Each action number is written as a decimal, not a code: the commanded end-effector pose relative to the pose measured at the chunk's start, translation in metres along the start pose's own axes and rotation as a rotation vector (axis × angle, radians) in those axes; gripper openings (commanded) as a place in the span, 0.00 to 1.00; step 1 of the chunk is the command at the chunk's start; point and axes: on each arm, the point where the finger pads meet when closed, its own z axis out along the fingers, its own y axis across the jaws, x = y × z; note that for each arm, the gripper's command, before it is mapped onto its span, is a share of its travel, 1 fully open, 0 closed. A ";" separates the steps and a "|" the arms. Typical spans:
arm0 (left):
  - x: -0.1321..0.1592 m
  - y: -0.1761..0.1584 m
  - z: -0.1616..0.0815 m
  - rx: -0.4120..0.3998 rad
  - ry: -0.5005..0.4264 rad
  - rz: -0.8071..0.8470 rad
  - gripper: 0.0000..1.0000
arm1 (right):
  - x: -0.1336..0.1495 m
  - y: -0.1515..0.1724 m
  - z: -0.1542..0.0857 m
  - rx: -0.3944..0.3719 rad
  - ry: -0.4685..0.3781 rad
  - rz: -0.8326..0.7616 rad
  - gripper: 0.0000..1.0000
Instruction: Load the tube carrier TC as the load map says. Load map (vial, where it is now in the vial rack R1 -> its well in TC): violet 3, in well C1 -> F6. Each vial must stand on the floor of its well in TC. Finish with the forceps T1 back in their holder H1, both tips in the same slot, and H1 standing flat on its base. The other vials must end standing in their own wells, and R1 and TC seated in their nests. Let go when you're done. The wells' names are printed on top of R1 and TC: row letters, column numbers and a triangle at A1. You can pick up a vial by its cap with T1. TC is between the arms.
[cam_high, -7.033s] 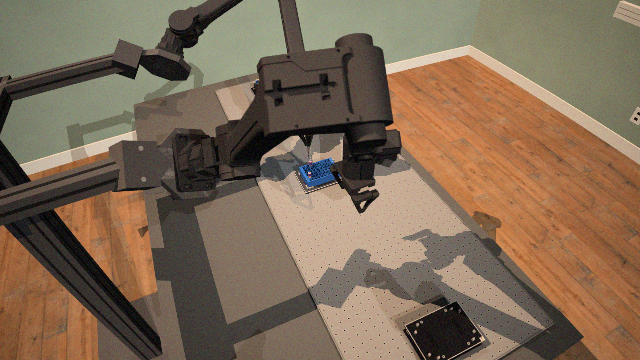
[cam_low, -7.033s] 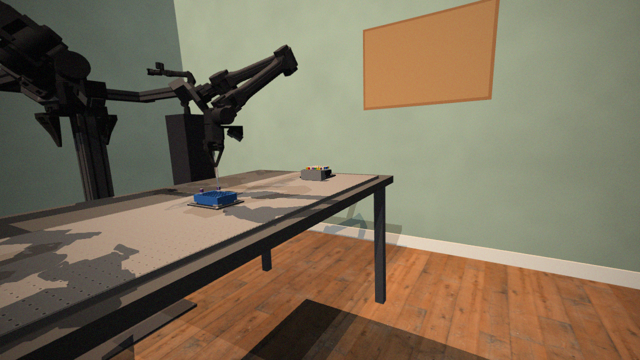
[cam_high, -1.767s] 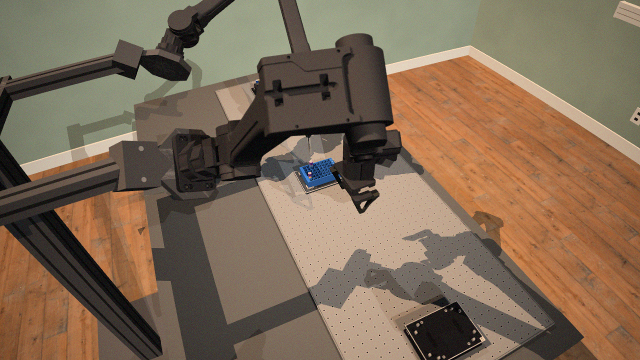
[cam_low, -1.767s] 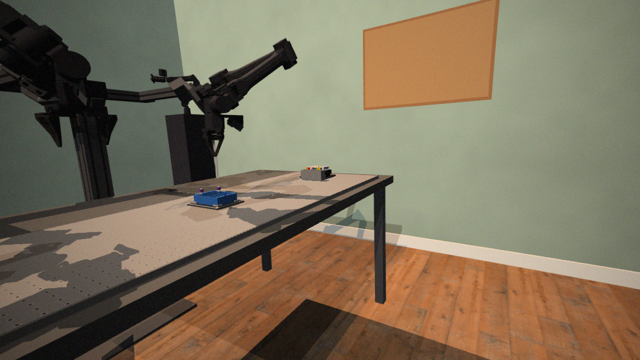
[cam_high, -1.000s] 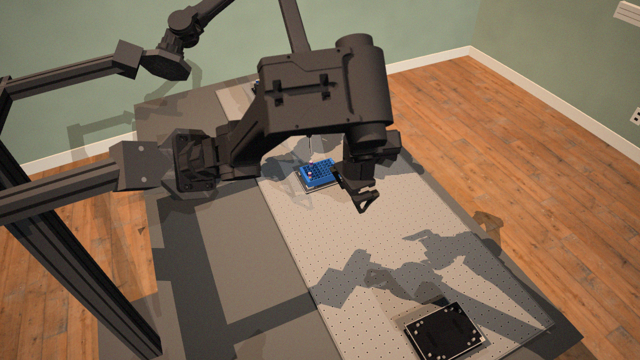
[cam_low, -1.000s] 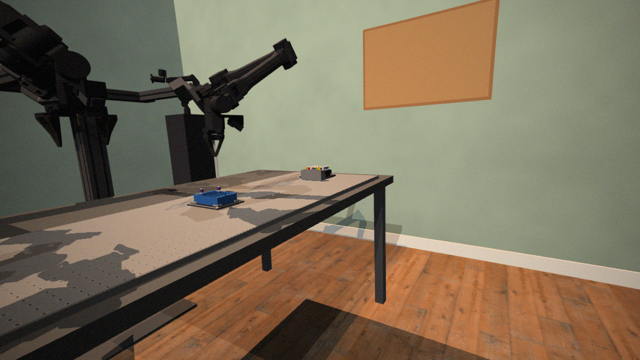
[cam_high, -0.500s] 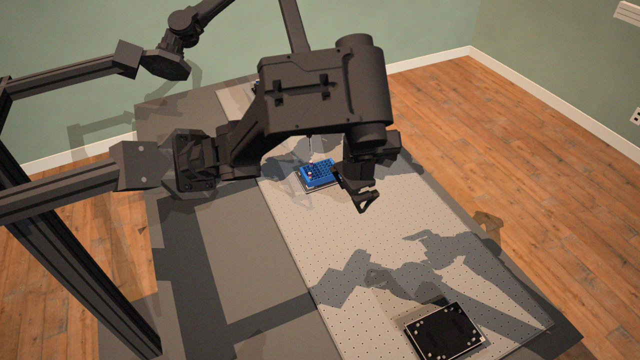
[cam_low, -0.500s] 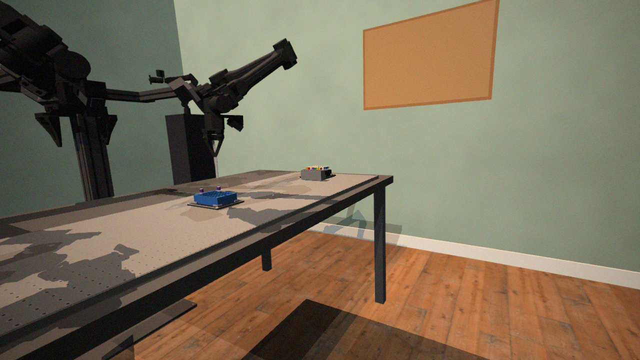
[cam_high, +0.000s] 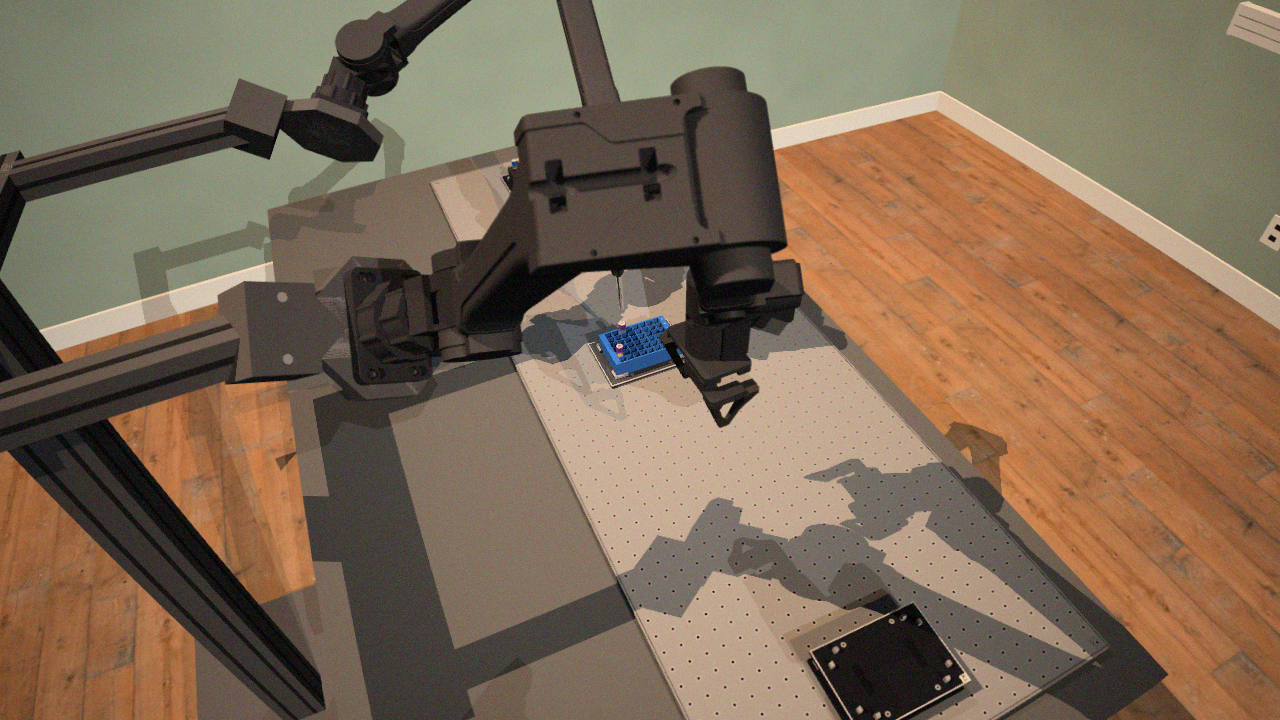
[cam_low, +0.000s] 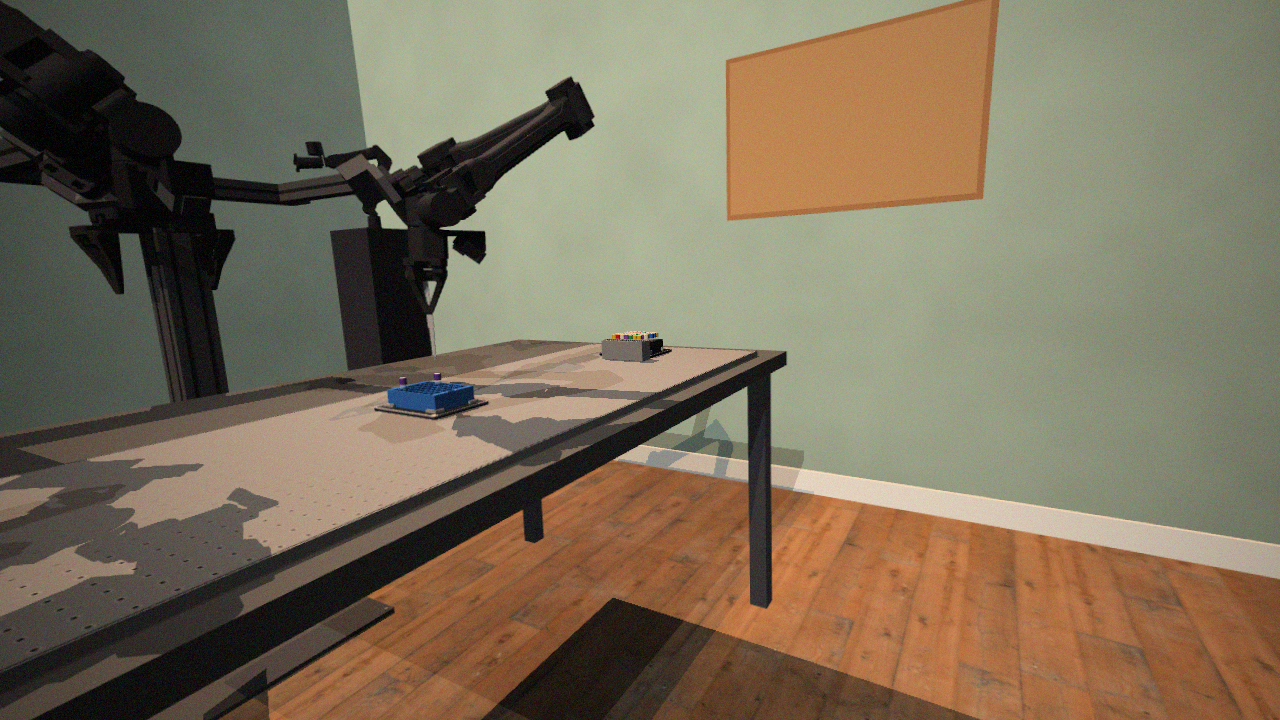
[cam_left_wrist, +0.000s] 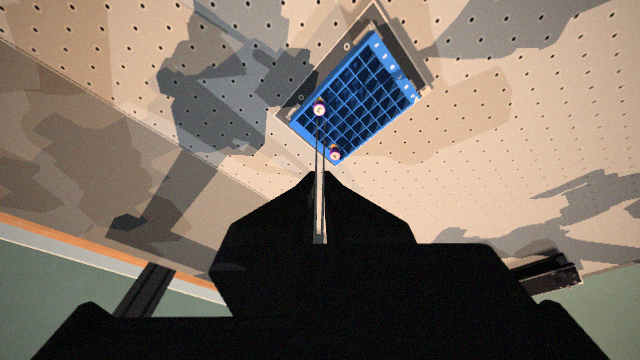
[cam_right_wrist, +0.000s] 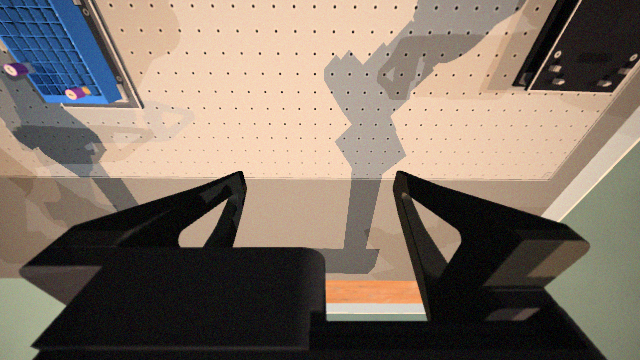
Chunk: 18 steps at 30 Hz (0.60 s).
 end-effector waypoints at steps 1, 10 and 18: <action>0.003 0.009 0.015 -0.025 0.009 0.004 0.07 | -0.013 -0.006 -0.004 0.009 -0.028 0.037 1.00; 0.003 0.012 0.017 -0.026 0.010 0.006 0.07 | -0.013 -0.006 -0.004 0.009 -0.028 0.037 1.00; 0.001 0.009 0.018 -0.024 0.008 0.002 0.07 | -0.013 -0.006 -0.004 0.009 -0.028 0.037 1.00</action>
